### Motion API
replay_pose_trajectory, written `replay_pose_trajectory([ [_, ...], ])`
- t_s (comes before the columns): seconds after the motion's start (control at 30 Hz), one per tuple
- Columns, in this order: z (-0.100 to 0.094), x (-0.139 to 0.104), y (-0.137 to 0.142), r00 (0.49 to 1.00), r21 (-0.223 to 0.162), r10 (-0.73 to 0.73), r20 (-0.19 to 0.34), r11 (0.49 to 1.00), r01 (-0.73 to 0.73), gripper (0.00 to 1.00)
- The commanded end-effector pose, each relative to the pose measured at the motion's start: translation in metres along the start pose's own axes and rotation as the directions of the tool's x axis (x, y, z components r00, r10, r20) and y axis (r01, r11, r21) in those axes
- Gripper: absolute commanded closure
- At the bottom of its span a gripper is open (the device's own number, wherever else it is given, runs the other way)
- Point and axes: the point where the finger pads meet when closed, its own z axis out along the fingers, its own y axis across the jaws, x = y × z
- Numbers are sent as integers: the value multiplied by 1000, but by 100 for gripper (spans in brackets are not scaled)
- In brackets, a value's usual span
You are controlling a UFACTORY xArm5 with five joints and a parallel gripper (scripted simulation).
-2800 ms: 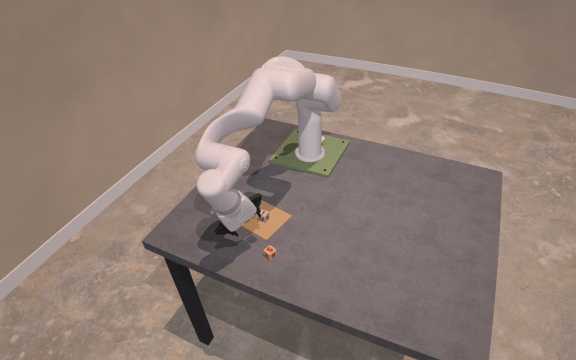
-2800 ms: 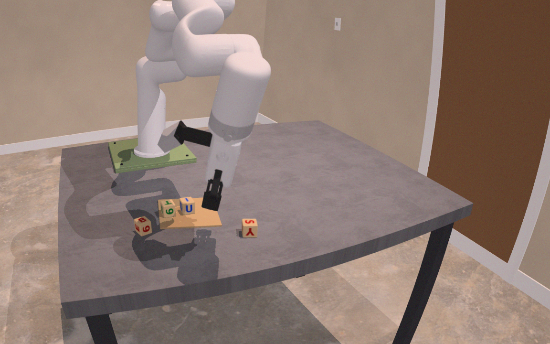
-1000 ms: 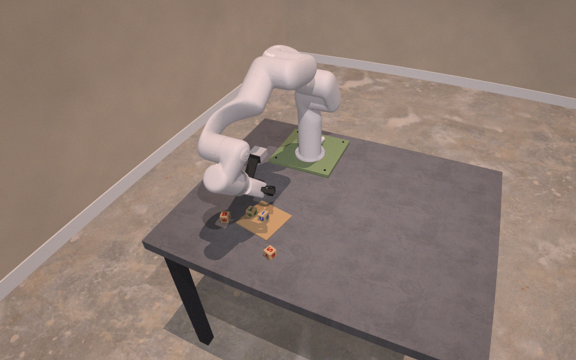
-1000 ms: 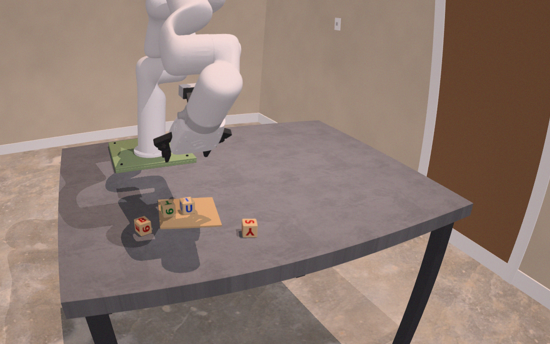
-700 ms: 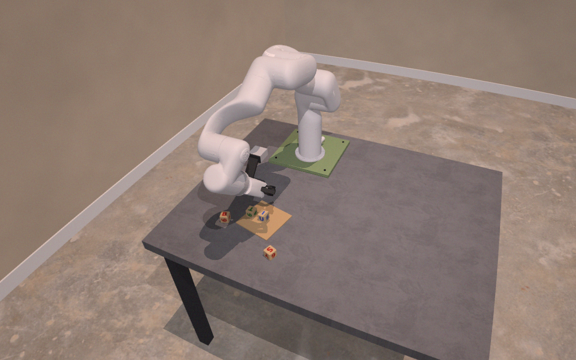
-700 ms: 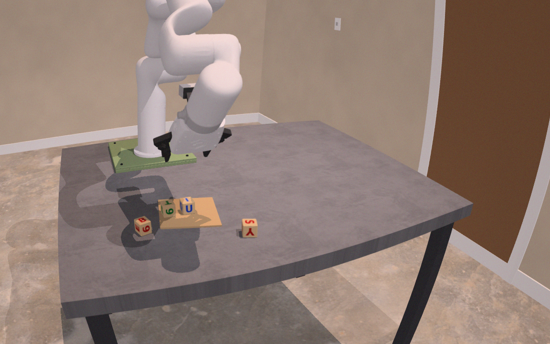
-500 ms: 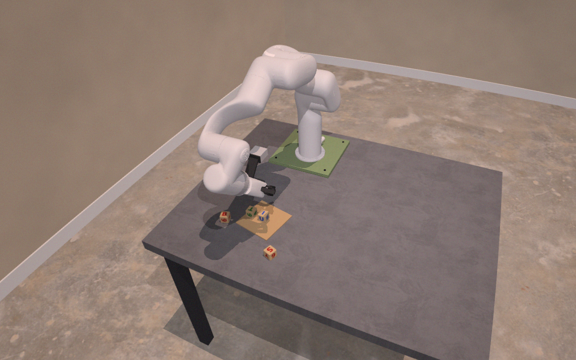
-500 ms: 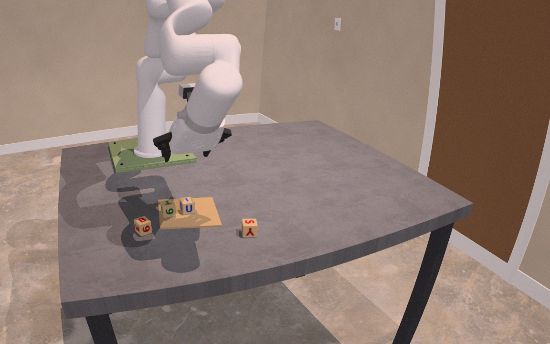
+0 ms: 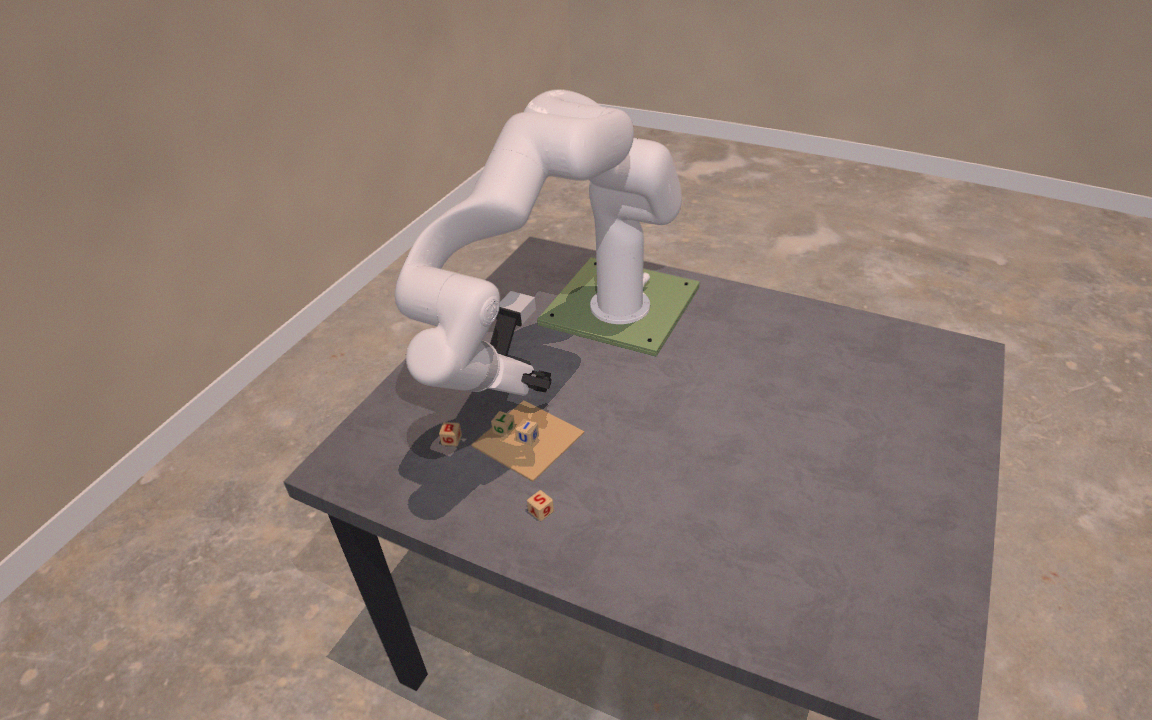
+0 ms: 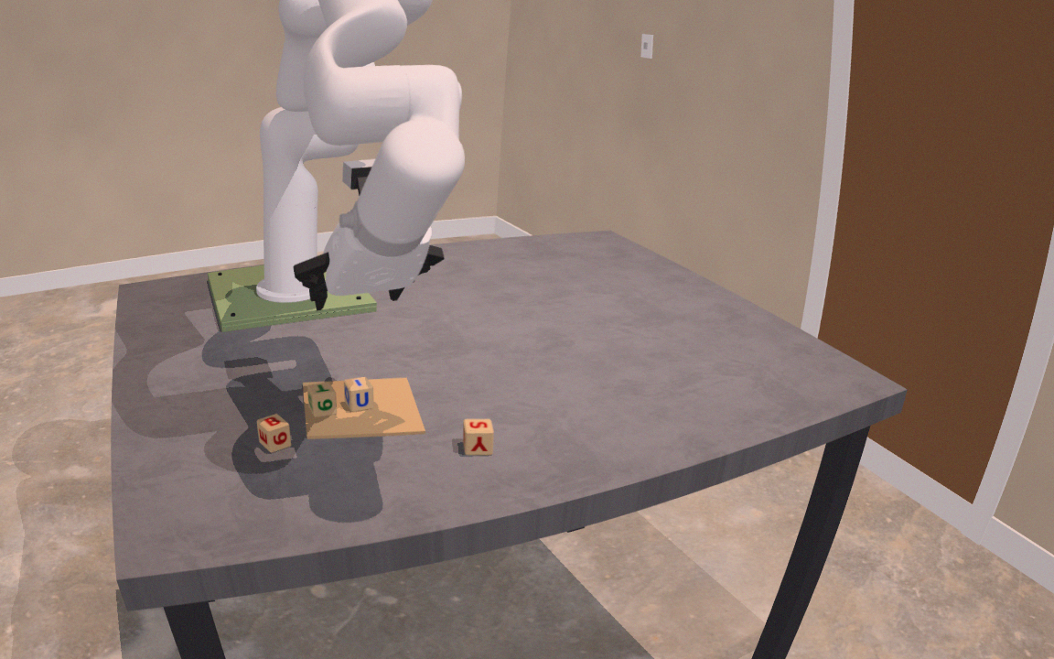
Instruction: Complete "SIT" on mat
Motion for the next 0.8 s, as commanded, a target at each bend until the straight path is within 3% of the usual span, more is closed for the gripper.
replay_pose_trajectory([
  [0.0, -1, 0, 0, 1000, 0, 0, 4, 1000, 0, 0],
  [0.77, -2, -2, -1, 999, -1, -42, 23, 999, 42, 0],
])
